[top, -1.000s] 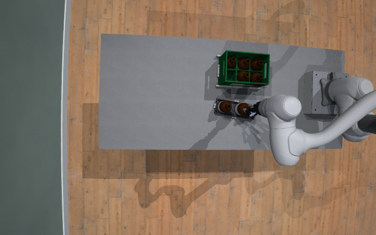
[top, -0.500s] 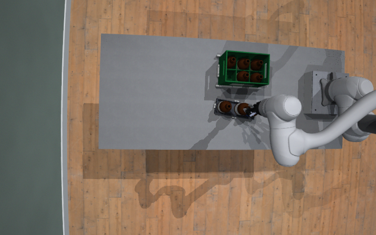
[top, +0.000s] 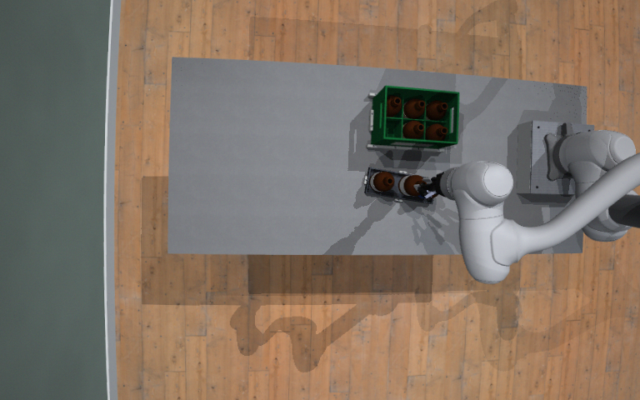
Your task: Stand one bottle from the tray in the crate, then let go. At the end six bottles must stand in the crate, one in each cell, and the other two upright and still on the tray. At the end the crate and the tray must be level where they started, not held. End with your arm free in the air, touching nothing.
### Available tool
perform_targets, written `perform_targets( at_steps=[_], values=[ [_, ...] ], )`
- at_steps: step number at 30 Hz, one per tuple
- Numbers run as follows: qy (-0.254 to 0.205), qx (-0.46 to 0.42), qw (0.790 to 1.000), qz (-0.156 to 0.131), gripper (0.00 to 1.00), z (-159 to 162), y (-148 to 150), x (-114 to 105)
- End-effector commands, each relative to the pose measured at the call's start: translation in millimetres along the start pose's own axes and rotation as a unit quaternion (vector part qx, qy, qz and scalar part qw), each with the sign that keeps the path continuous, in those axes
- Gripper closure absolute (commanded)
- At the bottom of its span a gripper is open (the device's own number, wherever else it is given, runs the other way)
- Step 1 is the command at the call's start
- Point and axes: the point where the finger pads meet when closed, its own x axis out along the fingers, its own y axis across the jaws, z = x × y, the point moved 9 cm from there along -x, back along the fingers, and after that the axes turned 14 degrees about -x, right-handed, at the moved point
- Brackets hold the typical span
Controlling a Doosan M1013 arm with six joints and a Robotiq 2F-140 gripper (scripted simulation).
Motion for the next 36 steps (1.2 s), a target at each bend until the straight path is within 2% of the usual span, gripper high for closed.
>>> perform_targets(
  at_steps=[1, 21, 36],
  values=[
    [0.0, 0.0, 1.0, 0.0, 1.0, 0.0, 0.0, -0.1],
    [0.0, 0.0, 1.0, 0.0, 1.0, 0.0, 0.0, -0.9],
    [0.0, 0.0, 1.0, 0.0, 1.0, 0.0, 0.0, -9.5]
  ],
)
